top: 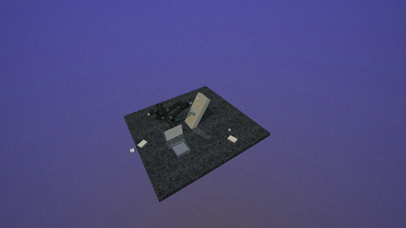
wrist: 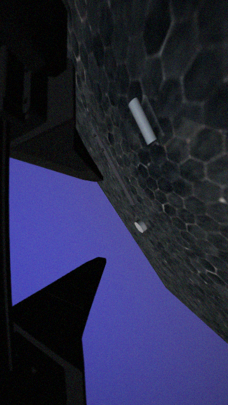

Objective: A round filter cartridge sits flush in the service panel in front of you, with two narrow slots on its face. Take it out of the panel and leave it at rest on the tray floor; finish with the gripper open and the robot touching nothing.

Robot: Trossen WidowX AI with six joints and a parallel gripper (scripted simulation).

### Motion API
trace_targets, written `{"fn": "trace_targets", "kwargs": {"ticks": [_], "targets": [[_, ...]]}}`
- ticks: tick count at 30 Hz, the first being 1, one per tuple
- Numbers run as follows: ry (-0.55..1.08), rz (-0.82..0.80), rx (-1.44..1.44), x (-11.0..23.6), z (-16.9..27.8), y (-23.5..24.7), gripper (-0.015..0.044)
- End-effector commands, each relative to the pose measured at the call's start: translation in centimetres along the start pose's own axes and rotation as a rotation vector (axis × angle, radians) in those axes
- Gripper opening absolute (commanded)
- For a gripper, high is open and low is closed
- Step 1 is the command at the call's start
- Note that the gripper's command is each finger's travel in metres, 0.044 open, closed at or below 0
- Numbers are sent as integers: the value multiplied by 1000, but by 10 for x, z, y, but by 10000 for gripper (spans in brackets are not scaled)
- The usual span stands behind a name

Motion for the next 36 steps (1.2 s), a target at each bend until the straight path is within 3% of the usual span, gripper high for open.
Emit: {"fn": "trace_targets", "kwargs": {"ticks": [1,12,26,36], "targets": [[0,-1,-1,0,0,0,374],[35,-137,-110,-22,23,19,90],[137,-402,-378,-47,71,72,90],[304,-623,-687,-42,119,129,90]]}}
Point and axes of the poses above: the point midway between the two fingers, 35 mm back from their tips, its own x axis back along the fingers, its own y axis across the jaws, z = x × y, the point moved 5 cm from there along x, back along the fingers, and after that the axes turned 4 degrees about -x, right-handed, at the moved point
